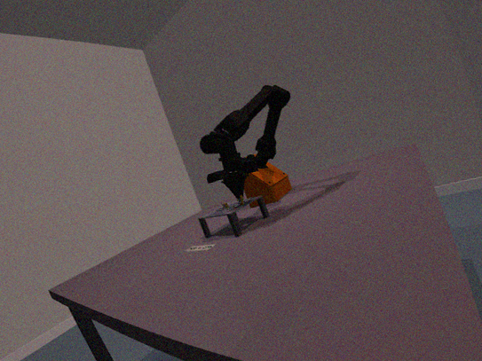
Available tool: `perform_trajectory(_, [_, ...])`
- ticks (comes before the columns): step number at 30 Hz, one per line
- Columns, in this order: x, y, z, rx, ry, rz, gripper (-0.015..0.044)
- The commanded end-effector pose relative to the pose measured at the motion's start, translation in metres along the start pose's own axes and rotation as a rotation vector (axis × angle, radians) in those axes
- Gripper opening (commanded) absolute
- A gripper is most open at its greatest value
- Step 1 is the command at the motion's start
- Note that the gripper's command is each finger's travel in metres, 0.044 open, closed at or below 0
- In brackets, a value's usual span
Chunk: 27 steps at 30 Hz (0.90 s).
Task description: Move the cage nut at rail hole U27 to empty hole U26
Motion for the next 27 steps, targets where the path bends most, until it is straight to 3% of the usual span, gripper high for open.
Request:
perform_trajectory(1, [-0.0008,0.001,-0.0006,-0.001,0.004,-0.005,0.0024])
perform_trajectory(27, [-0.0036,0.0004,-0.0009,0.004,-0.02,-0.005,0.0024])
Point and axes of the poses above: the point midway between the two fingers, 35 mm back from their tips, its own z axis back along the fingers, its own x axis across the jaws, y = z × x, the point moved 6 cm from there along z, back along the fingers, and after that the axes turned 11 degrees about -z, right-handed, at the moved point
